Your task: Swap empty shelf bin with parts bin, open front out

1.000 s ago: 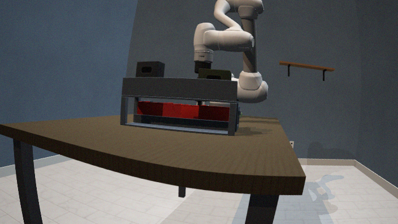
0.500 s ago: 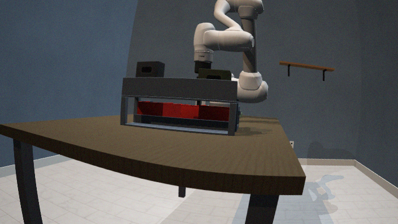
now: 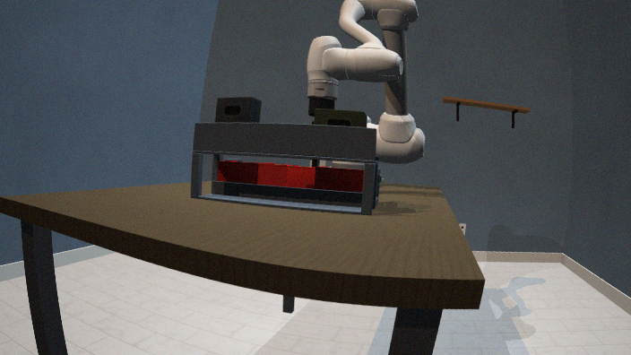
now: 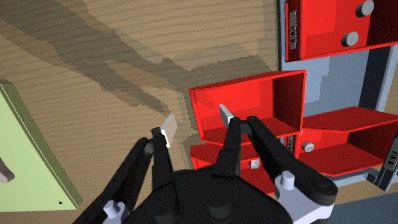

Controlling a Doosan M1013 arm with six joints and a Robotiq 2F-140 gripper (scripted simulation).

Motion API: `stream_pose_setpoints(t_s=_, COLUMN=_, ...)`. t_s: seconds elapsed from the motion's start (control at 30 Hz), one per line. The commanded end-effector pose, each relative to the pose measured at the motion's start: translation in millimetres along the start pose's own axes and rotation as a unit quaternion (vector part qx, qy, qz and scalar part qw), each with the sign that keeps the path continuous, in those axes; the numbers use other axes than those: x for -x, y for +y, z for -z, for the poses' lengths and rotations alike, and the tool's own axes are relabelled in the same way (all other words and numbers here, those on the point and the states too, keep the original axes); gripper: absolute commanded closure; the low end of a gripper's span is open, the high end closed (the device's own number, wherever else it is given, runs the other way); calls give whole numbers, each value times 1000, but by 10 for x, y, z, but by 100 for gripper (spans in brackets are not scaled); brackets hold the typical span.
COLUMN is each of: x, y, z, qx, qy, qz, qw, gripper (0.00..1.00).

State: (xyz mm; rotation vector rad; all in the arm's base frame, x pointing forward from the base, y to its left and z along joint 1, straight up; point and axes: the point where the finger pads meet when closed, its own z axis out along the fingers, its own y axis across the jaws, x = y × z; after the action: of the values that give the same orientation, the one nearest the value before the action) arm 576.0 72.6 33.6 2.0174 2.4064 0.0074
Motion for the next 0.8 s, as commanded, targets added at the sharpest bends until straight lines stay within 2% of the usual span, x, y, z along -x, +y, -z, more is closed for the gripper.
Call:
stream_pose_setpoints(t_s=0.0, x=0, y=0, z=1, qx=0, qy=0, qz=0, qw=1000, gripper=38)
stream_pose_setpoints(t_s=0.77, x=0, y=0, z=64, qx=0, qy=0, qz=0, qw=1000, gripper=38)
